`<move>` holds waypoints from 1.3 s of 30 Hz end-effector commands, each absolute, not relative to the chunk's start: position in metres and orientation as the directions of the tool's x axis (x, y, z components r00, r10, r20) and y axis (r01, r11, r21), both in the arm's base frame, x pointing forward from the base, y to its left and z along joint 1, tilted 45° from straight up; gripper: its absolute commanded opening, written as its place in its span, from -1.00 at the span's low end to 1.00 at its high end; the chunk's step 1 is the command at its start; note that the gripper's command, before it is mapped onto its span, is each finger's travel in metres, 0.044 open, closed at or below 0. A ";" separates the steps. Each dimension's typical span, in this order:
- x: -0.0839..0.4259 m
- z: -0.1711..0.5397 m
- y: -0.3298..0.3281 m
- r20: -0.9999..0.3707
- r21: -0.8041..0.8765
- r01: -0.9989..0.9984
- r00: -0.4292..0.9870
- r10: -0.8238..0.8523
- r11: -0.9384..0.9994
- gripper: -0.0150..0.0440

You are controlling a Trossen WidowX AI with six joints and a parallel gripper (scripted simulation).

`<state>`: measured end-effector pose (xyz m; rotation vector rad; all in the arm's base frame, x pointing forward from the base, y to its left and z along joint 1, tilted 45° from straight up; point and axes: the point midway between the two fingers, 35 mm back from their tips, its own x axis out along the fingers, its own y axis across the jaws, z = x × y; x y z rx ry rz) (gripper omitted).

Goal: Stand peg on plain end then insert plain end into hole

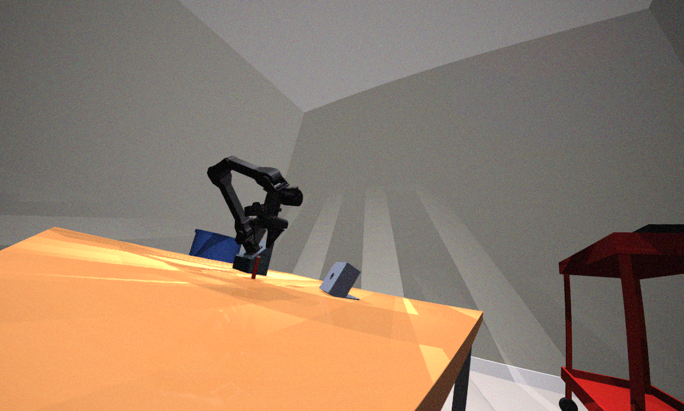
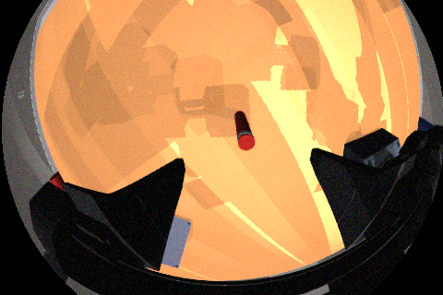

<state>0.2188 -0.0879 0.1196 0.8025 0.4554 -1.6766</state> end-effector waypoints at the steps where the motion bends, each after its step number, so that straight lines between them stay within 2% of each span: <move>1: 0.219 0.119 -0.089 -0.712 0.177 0.932 -0.100 -0.695 -0.316 1.00; 13: 0.218 0.118 -0.090 -0.712 0.373 0.784 -0.100 -0.695 -0.496 1.00; 27: 0.218 0.117 -0.092 -0.712 0.558 0.521 -0.101 -0.695 -0.646 1.00; 31: 0.218 0.116 -0.092 -0.712 0.592 0.447 -0.101 -0.695 -0.671 1.00; 39: 0.218 0.112 -0.096 -0.712 0.593 0.443 -0.100 -0.695 -0.672 1.00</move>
